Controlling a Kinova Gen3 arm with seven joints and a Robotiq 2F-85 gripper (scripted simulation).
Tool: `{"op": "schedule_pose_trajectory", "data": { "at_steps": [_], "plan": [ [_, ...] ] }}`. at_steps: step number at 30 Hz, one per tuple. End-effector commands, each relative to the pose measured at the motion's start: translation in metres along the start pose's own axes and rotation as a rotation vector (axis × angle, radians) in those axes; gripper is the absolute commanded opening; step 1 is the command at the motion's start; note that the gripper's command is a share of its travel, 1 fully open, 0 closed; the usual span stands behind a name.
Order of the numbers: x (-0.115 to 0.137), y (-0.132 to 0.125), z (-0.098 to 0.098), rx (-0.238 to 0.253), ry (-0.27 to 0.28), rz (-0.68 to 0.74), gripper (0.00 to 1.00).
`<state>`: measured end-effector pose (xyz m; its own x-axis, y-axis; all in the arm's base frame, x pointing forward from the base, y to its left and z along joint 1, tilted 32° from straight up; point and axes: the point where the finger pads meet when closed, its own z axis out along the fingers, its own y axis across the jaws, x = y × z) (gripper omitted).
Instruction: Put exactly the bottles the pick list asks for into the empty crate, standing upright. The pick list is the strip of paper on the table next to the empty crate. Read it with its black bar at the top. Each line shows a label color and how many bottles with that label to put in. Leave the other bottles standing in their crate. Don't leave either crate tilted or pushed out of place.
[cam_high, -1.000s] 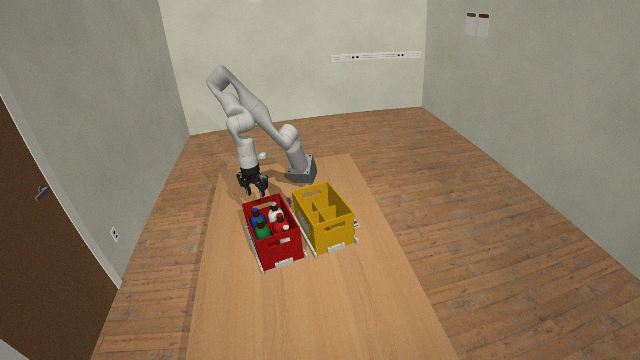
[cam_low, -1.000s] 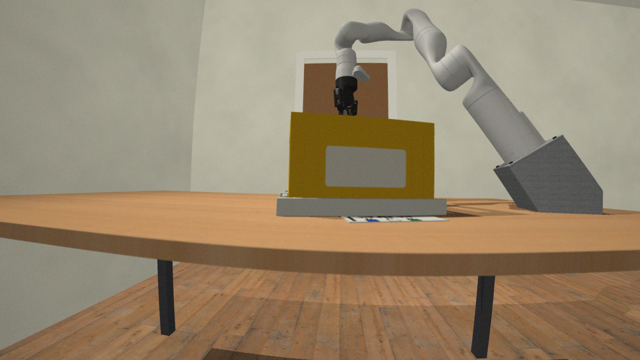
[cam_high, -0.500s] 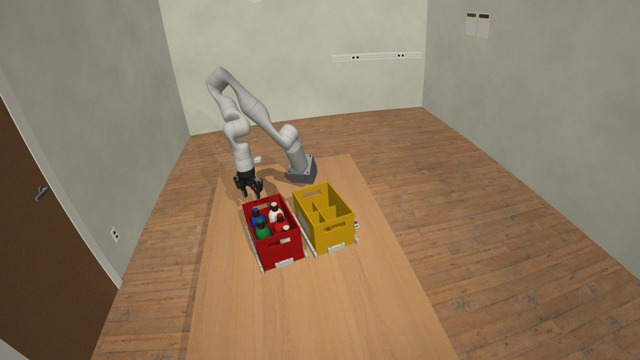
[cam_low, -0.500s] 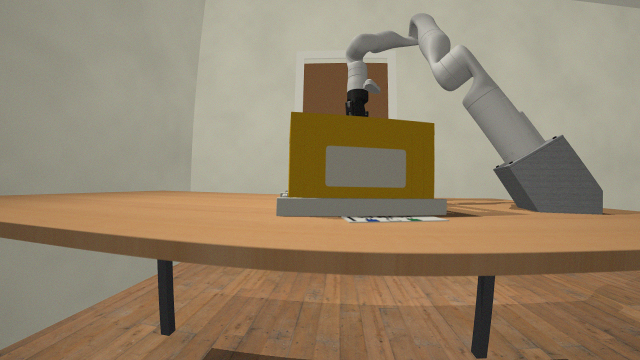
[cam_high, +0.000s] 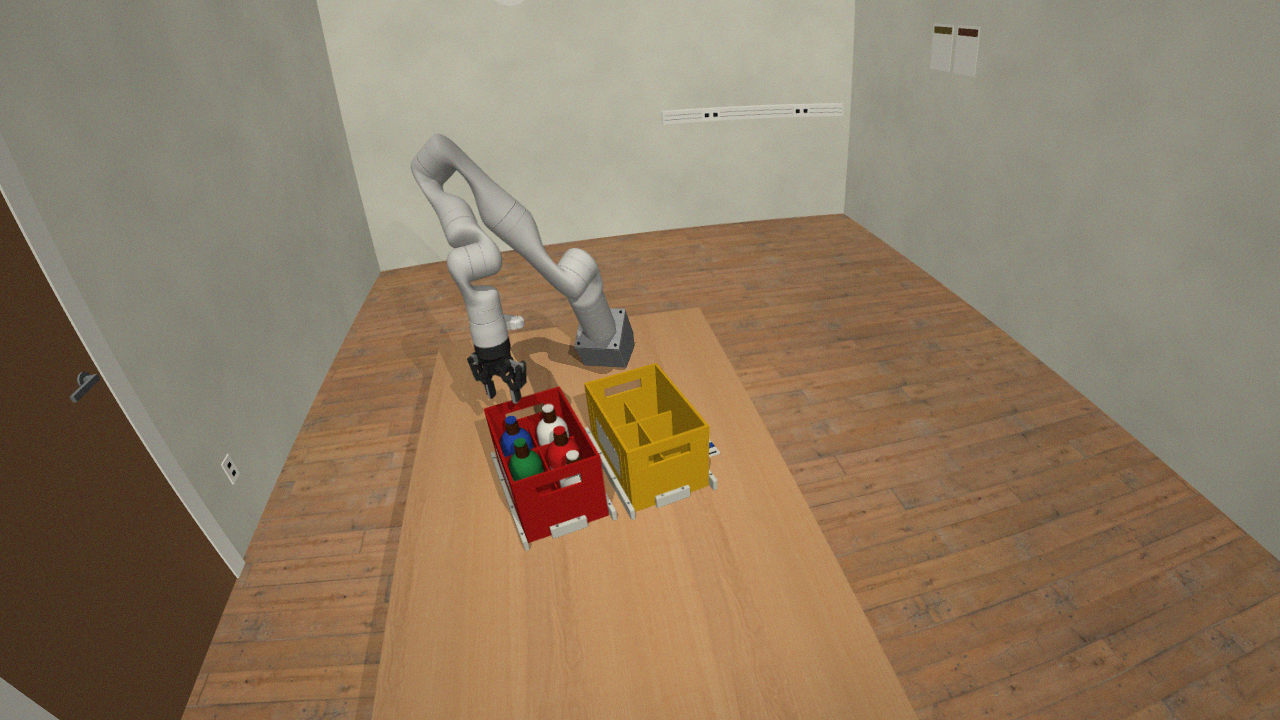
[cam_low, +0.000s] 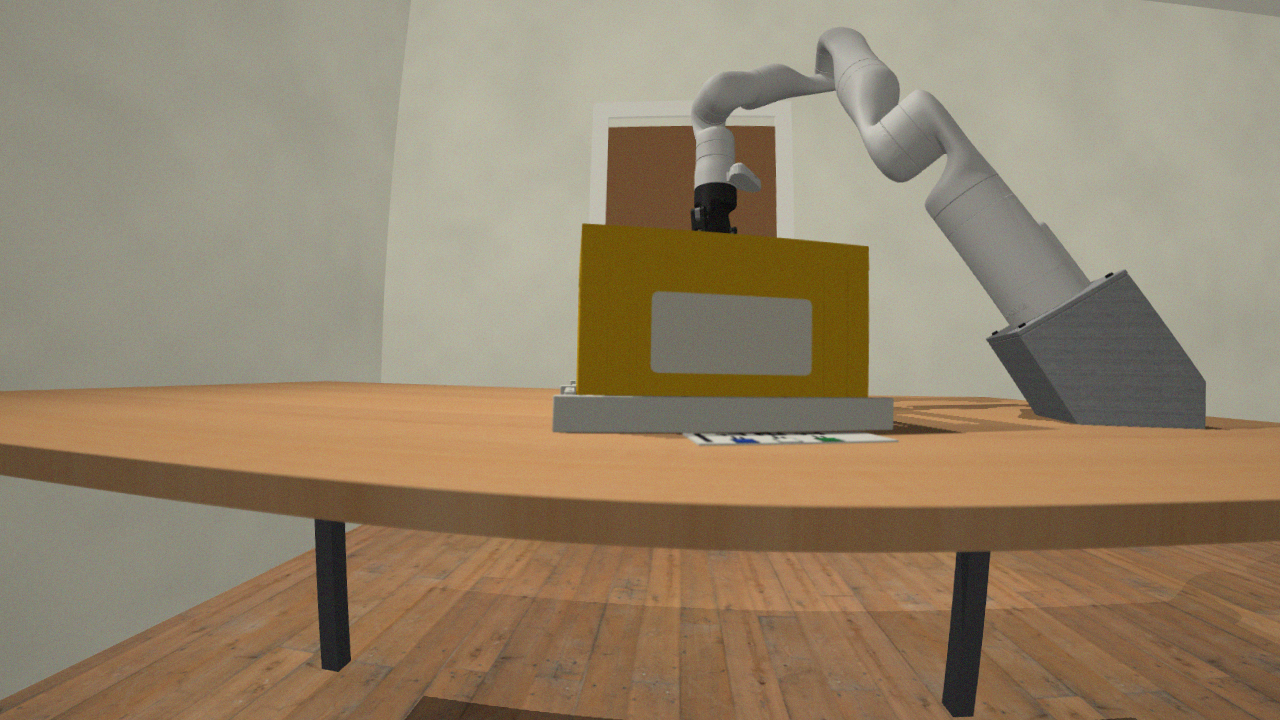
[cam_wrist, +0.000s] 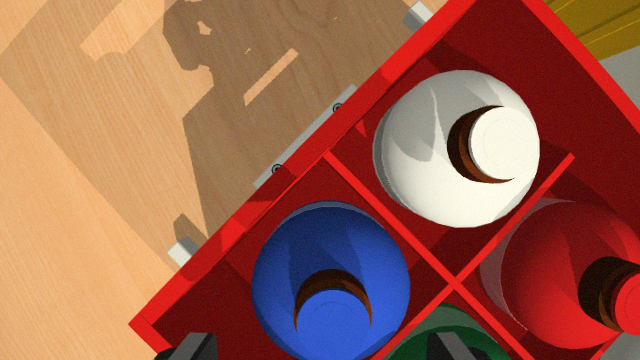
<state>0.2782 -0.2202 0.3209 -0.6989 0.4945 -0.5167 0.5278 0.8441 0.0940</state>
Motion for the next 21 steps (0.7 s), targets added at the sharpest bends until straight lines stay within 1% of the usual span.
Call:
{"op": "schedule_pose_trajectory", "data": {
  "at_steps": [1, 21],
  "plan": [
    [0.0, 0.0, 0.003, 0.0, -0.001, 0.0, 0.67],
    [0.0, 0.0, 0.027, 0.0, -0.001, 0.0, 0.67]
  ]
}}
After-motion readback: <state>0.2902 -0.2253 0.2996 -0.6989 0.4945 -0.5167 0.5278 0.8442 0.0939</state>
